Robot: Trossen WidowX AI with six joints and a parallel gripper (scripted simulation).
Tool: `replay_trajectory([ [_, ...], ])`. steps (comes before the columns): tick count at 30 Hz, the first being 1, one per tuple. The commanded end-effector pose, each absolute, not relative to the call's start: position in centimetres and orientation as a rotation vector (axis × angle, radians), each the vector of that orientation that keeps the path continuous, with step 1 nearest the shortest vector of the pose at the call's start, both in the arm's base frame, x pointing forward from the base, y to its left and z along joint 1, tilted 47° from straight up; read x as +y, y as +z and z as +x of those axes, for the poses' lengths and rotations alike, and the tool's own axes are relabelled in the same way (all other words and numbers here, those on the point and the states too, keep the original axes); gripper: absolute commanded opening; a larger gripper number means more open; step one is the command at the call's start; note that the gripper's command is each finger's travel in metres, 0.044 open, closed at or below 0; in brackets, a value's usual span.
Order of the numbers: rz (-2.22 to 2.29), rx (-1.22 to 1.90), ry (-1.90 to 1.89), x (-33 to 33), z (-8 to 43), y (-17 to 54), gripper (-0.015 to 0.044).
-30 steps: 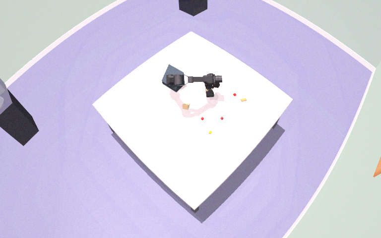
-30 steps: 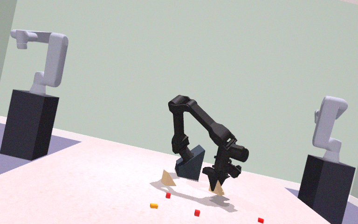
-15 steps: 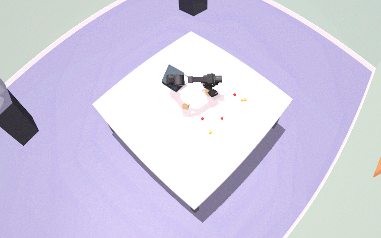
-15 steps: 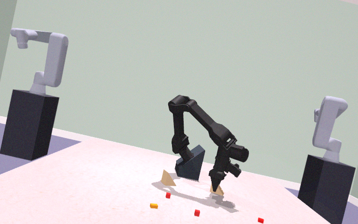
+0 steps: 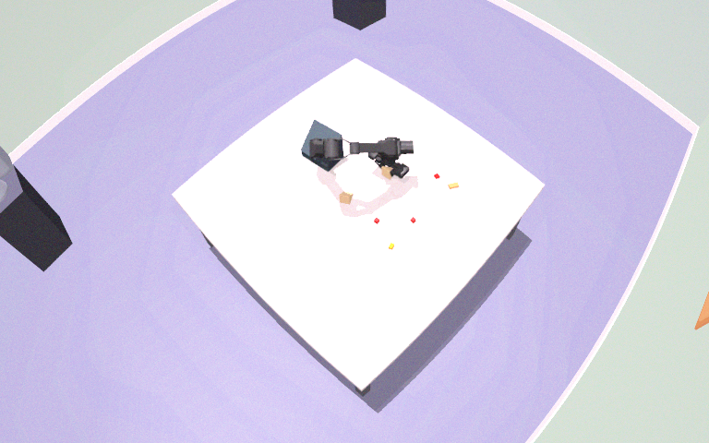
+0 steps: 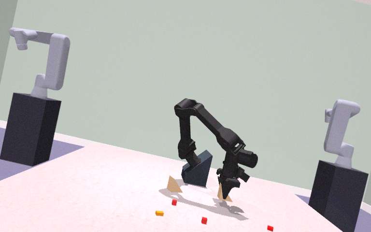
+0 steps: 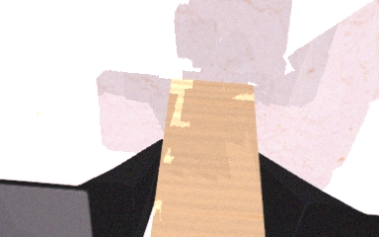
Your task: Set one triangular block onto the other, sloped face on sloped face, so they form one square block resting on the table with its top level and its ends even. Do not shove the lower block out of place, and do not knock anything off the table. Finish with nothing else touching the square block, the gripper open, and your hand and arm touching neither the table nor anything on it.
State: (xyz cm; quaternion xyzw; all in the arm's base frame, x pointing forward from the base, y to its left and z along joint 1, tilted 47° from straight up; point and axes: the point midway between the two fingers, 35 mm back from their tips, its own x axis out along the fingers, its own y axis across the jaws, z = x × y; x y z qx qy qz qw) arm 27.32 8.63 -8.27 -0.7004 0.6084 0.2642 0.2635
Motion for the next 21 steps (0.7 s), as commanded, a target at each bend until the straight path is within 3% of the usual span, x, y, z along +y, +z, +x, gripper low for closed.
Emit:
replay_trajectory([
  [1,-1.961,1.642,0.817,8.58,27.2,-8.3,0.0],
  [21,-2.037,1.629,0.931,8.57,27.2,-8.3,0.0],
])
